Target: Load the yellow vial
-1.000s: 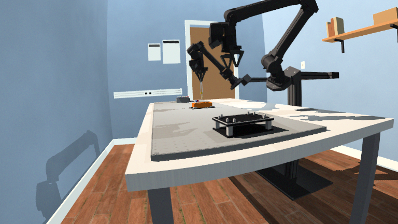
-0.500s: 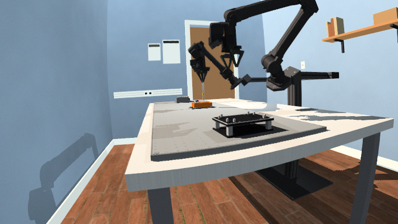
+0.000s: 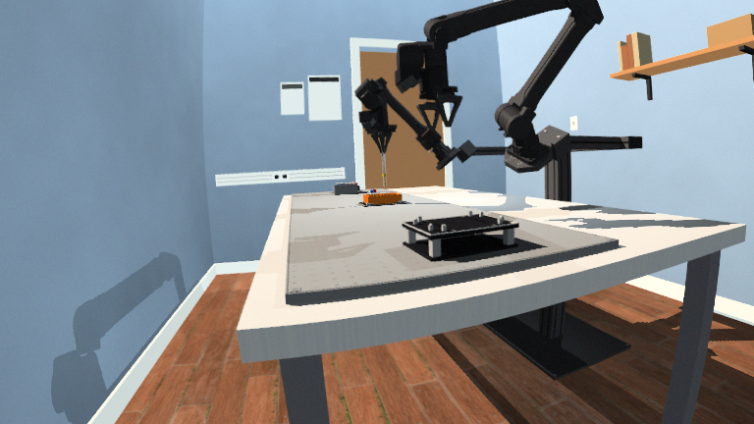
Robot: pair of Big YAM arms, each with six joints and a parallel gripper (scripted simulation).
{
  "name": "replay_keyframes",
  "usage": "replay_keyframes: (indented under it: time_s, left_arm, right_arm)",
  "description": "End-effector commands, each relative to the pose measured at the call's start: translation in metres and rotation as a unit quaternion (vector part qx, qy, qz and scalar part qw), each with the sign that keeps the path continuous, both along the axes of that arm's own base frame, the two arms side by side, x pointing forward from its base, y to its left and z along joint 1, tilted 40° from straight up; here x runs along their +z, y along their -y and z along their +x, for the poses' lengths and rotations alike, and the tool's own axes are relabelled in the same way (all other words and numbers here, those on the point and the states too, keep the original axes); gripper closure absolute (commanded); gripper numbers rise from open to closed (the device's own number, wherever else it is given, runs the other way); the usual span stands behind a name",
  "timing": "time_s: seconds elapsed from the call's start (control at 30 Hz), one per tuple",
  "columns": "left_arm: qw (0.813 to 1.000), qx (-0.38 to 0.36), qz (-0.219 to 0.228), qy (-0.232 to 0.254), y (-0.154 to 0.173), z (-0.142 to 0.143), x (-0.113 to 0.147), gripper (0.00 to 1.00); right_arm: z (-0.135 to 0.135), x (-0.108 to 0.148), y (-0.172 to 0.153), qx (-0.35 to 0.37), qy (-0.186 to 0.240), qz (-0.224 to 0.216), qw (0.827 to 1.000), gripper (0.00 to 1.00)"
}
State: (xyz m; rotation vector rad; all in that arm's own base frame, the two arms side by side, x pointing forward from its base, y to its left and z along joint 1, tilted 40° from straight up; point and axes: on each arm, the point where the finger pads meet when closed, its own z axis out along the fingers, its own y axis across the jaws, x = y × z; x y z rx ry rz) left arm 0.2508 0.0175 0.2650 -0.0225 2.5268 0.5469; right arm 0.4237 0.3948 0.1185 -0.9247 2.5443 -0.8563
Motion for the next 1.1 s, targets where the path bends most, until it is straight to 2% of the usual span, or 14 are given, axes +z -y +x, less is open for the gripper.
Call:
replay_keyframes:
  time_s: [0.0,0.53,1.07]
  left_arm:
    - [1.000,0.003,-0.005,0.015,0.003,0.004,0.012,0.00]
    - [1.000,0.003,-0.005,0.015,0.003,0.004,0.012,0.00]
    - [1.000,0.003,-0.005,0.015,0.003,0.004,0.012,0.00]
  right_arm:
    - [-0.010,0.020,-0.023,0.014,0.012,0.017,1.000,0.91]
    - [-0.014,0.003,-0.013,0.020,-0.003,-0.007,1.000,0.91]
    - [-0.011,0.003,-0.014,0.021,0.004,-0.001,1.000,0.91]
